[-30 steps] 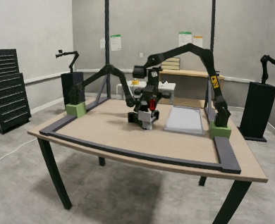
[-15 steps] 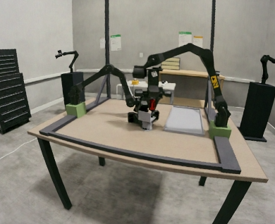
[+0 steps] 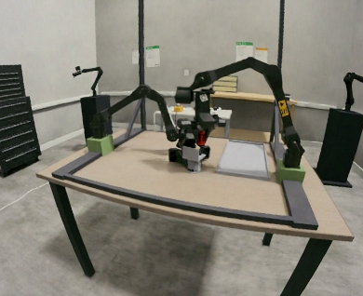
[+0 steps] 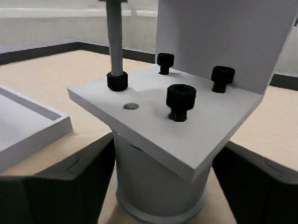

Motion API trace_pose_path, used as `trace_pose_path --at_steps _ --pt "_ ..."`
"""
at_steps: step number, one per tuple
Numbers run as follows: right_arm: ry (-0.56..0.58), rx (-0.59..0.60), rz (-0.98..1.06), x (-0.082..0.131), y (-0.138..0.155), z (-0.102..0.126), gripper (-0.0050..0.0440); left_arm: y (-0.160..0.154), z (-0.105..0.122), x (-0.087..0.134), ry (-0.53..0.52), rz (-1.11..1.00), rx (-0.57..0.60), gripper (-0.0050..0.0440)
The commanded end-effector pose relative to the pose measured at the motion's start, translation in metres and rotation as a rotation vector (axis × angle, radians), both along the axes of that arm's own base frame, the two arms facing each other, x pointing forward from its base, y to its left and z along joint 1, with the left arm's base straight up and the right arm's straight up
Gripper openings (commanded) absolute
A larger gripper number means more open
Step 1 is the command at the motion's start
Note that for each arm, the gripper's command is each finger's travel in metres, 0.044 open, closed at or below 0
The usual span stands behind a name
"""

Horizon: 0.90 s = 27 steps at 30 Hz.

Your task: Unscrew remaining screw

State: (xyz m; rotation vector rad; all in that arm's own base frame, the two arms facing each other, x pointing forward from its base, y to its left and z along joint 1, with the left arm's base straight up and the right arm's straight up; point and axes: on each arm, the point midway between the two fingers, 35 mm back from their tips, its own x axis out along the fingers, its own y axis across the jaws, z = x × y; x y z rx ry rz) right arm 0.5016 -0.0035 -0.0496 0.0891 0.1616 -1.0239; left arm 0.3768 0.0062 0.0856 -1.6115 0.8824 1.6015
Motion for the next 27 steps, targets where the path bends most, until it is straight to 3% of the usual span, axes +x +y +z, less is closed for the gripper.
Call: trace_pose_path --at_steps 1,26,27 --pt "-0.037 0.01 -0.003 0.0068 0.0 0.0147 0.0245 -0.0013 0.0021 0.0018 -0.003 0.024 0.002 0.013" --pt "-0.037 0.01 -0.003 0.0068 0.0 0.0147 0.0245 -0.0013 0.0015 0.0012 -0.001 0.039 0.002 0.013" --pt "-0.037 0.01 -0.003 0.0068 0.0 0.0147 0.0245 -0.0013 0.0015 0.0012 -0.001 0.039 0.002 0.025"
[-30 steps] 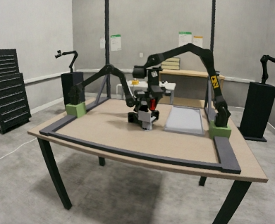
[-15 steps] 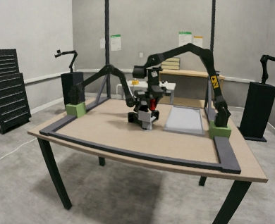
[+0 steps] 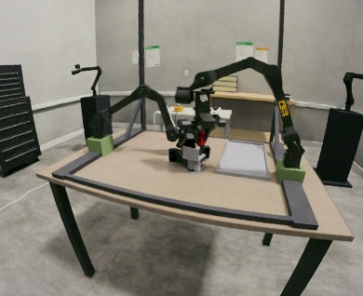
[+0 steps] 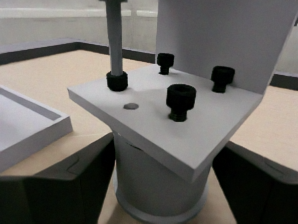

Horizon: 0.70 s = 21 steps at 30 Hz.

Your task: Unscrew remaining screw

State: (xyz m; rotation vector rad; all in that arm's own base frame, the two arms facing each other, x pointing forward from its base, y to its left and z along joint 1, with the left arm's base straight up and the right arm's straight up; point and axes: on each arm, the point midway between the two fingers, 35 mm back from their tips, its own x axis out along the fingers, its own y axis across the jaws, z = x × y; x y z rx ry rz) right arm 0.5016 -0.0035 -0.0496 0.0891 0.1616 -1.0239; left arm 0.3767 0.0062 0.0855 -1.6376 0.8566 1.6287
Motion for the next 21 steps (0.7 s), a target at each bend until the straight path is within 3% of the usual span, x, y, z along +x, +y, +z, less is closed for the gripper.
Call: trace_pose_path --at_steps 1,21 --pt "-0.037 0.01 -0.003 0.0068 0.0 0.0147 0.0245 -0.0013 0.0016 0.0013 -0.002 0.0 0.003 0.025" --pt "-0.037 0.01 -0.003 0.0068 0.0 0.0147 0.0245 -0.0009 0.007 0.0021 -0.019 -0.001 0.002 0.025"
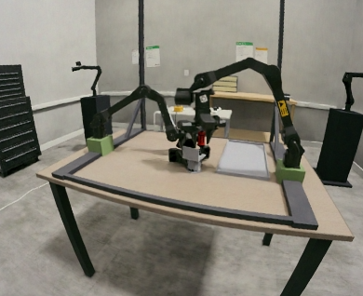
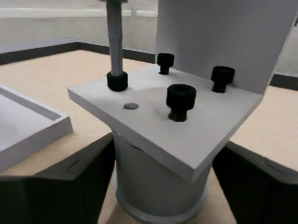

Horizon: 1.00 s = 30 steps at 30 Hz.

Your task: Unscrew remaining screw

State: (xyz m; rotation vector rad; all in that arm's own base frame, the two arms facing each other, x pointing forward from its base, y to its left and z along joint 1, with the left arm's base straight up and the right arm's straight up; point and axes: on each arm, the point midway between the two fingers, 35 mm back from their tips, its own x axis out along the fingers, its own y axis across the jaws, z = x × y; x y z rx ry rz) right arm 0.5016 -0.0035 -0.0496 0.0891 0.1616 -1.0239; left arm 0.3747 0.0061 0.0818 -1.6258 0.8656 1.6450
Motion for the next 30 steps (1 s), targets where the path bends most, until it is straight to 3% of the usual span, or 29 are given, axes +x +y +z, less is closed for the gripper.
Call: trace_pose_path --at_steps 1,30 --pt "-0.037 0.01 -0.003 0.0068 0.0 0.0147 0.0245 -0.0009 0.0107 0.0041 -0.036 -0.001 0.002 0.025" --pt "-0.037 0.01 -0.003 0.0068 0.0 0.0147 0.0245 0.0029 0.0097 0.0035 -0.033 -0.001 0.003 0.025"
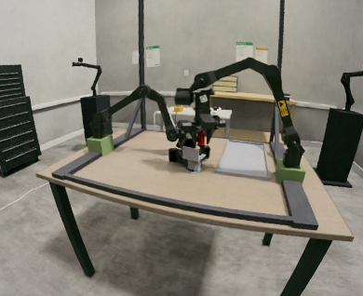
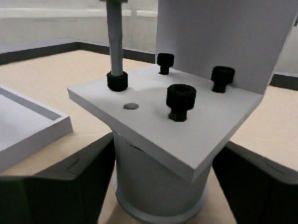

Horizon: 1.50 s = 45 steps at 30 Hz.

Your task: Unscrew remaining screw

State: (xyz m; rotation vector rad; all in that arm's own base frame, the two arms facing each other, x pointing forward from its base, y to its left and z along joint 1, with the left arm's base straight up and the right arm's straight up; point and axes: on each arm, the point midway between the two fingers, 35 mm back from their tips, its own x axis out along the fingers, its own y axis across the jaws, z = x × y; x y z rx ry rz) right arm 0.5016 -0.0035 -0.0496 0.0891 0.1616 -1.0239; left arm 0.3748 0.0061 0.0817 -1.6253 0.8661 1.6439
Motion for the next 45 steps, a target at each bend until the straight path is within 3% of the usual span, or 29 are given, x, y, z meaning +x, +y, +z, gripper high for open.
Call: trace_pose_path --at_steps 1,16,20,31,33,45 --pt "-0.037 0.01 -0.003 0.0068 0.0 0.0147 0.0245 0.0032 0.0098 0.0033 -0.033 0.0 0.003 0.025" --pt "-0.037 0.01 -0.003 0.0068 0.0 0.0147 0.0245 0.0031 0.0108 0.0036 -0.036 0.001 0.002 0.025" --pt "-0.037 0.01 -0.003 0.0068 0.0 0.0147 0.0245 0.004 0.0109 0.0013 -0.035 -0.26 0.007 0.025" --pt "-0.037 0.01 -0.003 0.0068 0.0 0.0147 0.0245 0.0036 0.0132 0.0013 -0.039 -0.747 0.012 0.025" --pt "-0.037 0.01 -0.003 0.0068 0.0 0.0147 0.0245 0.0036 0.0132 0.0013 -0.039 -0.747 0.012 0.025" --pt "-0.037 0.01 -0.003 0.0068 0.0 0.0147 0.0245 0.0035 0.0127 0.0013 -0.034 -1.333 0.018 0.025"
